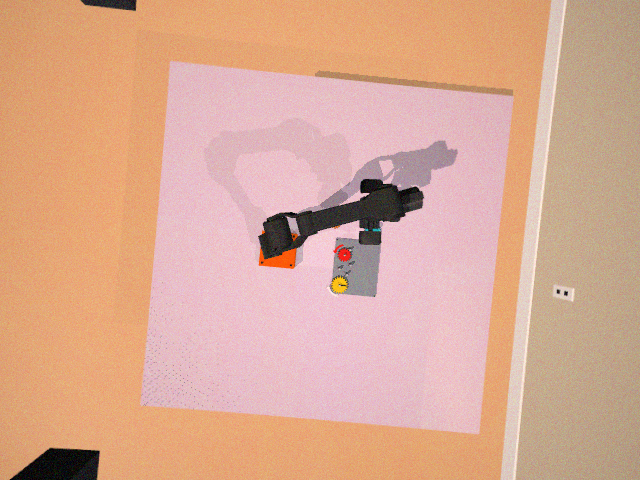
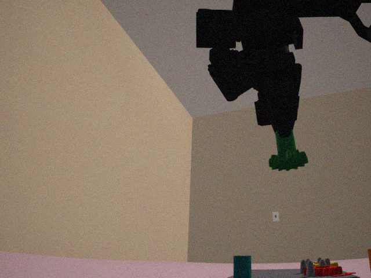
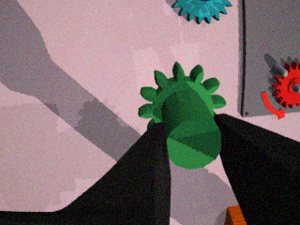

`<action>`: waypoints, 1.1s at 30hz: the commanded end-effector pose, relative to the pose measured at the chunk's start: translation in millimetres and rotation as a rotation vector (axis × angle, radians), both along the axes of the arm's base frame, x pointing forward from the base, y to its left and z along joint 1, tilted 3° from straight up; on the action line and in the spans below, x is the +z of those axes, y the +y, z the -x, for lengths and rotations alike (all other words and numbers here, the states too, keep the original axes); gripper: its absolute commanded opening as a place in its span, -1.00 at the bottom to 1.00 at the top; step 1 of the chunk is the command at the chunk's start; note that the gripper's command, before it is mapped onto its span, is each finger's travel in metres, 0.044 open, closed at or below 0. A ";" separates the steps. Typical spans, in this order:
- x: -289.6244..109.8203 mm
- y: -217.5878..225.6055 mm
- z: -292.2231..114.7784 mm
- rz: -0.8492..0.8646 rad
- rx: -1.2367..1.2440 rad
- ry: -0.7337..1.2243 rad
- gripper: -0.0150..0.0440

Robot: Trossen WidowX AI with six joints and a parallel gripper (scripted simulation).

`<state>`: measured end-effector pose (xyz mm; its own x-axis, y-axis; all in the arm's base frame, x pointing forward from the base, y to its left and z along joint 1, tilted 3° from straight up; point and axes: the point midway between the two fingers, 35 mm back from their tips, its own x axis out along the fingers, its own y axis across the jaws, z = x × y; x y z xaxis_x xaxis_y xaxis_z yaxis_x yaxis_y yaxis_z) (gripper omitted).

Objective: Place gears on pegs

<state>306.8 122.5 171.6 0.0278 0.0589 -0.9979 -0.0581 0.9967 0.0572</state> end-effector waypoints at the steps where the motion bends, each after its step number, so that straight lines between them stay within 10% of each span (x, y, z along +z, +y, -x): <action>1: -5.4 -10.3 -2.5 -0.003 0.003 0.002 -0.49; 33: -39.9 -83.7 -10.7 0.006 0.013 -0.003 -0.49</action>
<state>318.2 46.8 136.0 0.0309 0.0497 -0.9983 -0.0687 0.9965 0.0475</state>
